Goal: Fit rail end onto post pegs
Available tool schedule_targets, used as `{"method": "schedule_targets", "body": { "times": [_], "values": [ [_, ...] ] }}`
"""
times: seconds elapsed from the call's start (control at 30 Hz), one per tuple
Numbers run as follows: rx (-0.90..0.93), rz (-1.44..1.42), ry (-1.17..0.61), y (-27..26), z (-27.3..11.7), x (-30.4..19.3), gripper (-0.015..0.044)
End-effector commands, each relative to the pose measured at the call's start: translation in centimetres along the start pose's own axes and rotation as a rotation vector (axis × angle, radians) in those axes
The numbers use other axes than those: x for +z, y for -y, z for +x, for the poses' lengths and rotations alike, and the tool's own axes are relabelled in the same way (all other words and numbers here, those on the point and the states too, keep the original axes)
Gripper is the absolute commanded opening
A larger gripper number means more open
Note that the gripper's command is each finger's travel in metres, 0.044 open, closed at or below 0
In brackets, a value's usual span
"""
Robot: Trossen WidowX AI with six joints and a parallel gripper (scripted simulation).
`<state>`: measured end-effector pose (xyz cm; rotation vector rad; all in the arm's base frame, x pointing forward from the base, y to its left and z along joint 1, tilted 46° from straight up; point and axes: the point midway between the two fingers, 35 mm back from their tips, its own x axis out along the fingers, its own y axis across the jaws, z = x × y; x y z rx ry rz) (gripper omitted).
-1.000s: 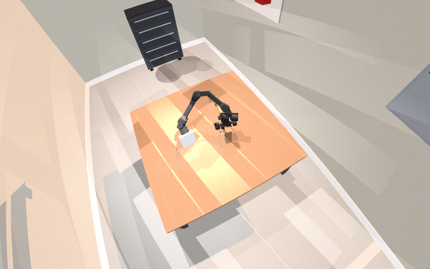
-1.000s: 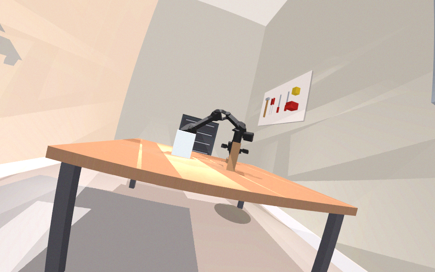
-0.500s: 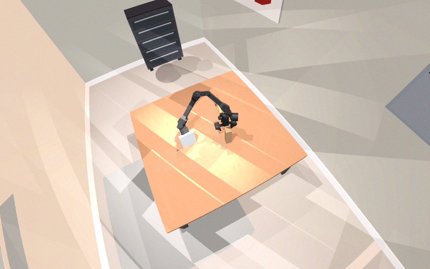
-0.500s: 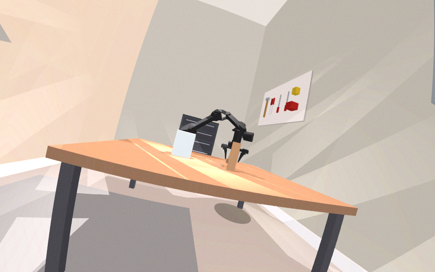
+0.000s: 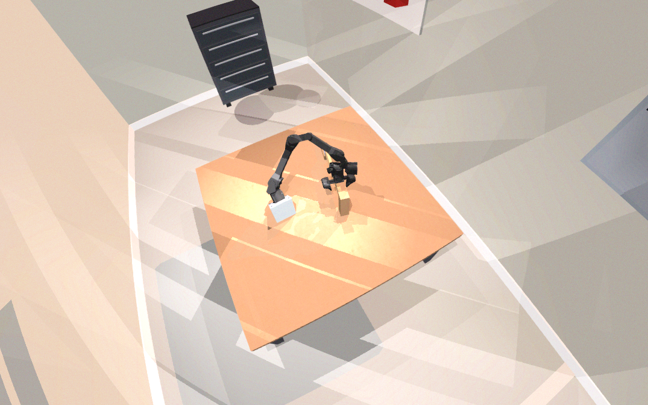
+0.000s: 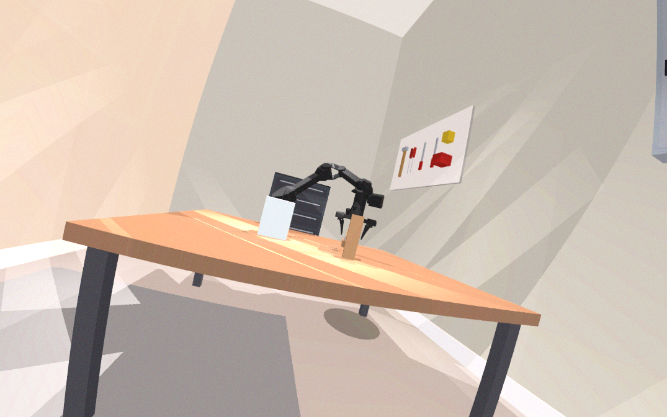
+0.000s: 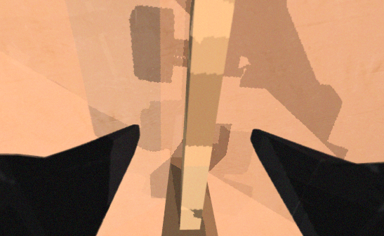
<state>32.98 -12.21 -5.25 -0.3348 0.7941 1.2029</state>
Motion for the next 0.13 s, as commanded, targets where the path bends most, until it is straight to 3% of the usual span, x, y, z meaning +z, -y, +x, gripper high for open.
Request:
{"method": "schedule_targets", "body": {
  "times": [0.0,0.1],
  "values": [
    [-0.001,0.003,0.001,-0.01,-0.13,0.14,0.0440],
    [-0.001,0.003,0.001,-0.01,-0.13,0.14,0.0440]
  ]
}}
